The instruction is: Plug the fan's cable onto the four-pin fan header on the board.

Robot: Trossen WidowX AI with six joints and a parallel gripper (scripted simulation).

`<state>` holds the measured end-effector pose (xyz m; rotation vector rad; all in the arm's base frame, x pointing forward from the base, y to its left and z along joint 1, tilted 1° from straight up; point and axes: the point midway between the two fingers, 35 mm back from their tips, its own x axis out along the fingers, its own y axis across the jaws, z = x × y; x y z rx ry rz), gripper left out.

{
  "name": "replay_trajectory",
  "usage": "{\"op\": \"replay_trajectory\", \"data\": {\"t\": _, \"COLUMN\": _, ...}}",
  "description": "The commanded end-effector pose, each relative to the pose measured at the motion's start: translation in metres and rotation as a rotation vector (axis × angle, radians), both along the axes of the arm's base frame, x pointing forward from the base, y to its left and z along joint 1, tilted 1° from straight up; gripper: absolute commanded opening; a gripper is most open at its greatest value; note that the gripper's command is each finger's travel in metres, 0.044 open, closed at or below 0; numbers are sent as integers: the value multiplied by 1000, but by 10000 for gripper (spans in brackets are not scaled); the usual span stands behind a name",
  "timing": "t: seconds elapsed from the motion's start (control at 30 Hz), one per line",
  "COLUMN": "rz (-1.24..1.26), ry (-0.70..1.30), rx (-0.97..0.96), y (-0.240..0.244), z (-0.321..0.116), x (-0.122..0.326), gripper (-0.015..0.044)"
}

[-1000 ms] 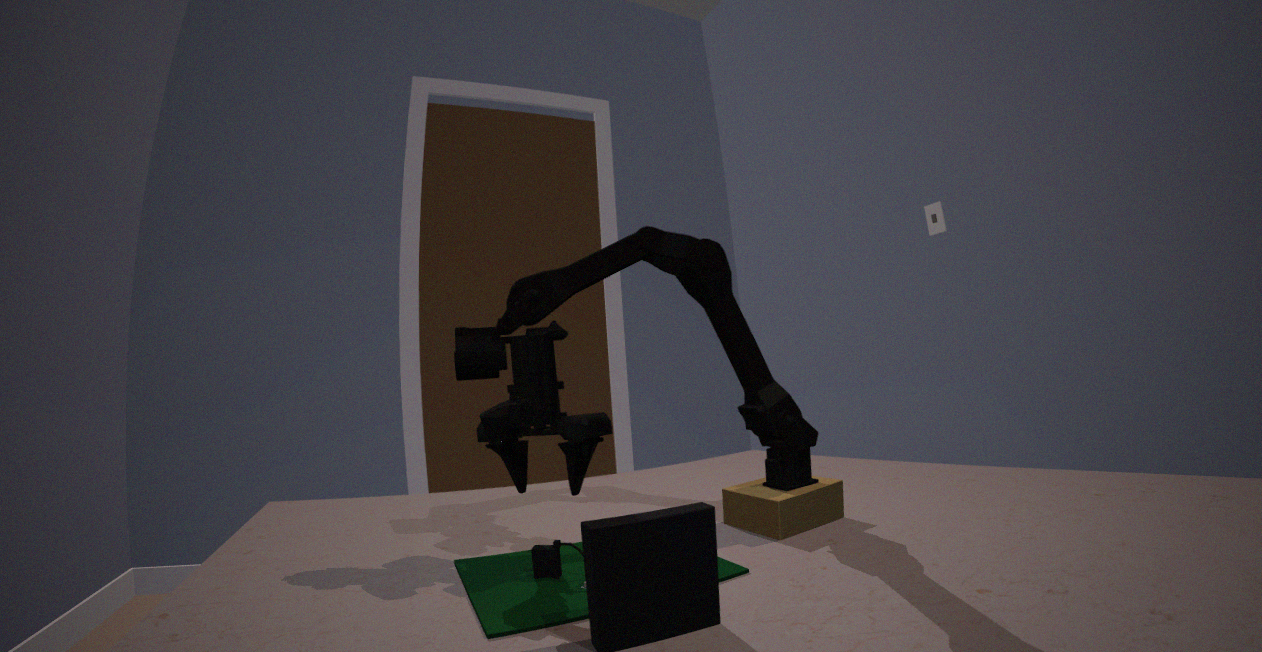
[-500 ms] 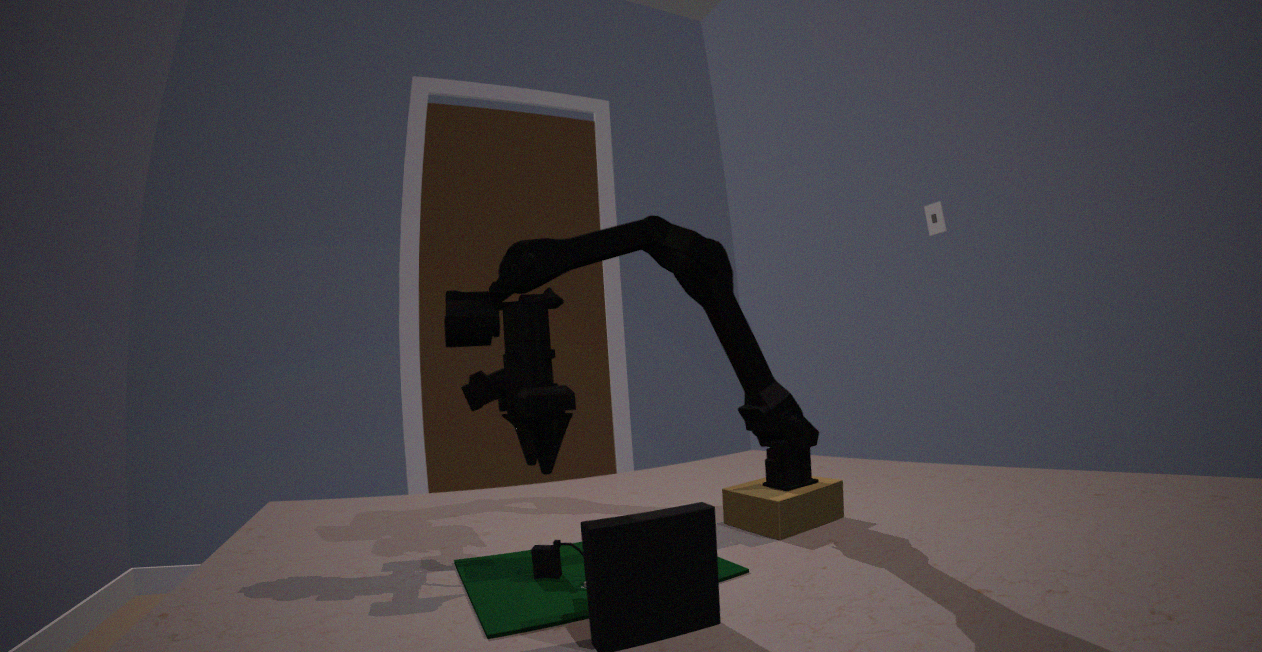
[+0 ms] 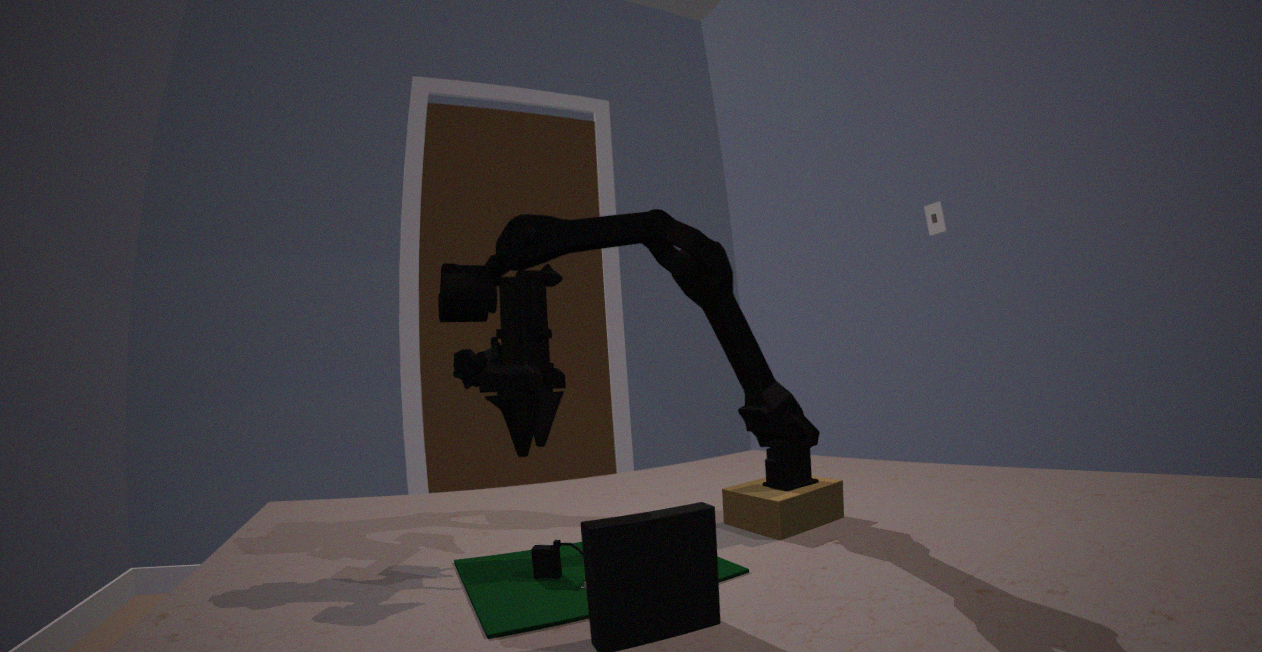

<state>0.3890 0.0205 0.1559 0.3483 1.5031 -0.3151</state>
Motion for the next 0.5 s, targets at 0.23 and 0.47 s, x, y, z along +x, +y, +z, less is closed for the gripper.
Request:
{"op": "replay_trajectory", "data": {"t": 0.23, "rz": -22, "ry": -2, "rx": -2, "y": 2, "z": -65, "x": 9, "gripper": 440}}
{"op": "replay_trajectory", "data": {"t": 0.47, "rz": -22, "ry": -2, "rx": -2, "y": 2, "z": -99, "x": 6, "gripper": 440}}
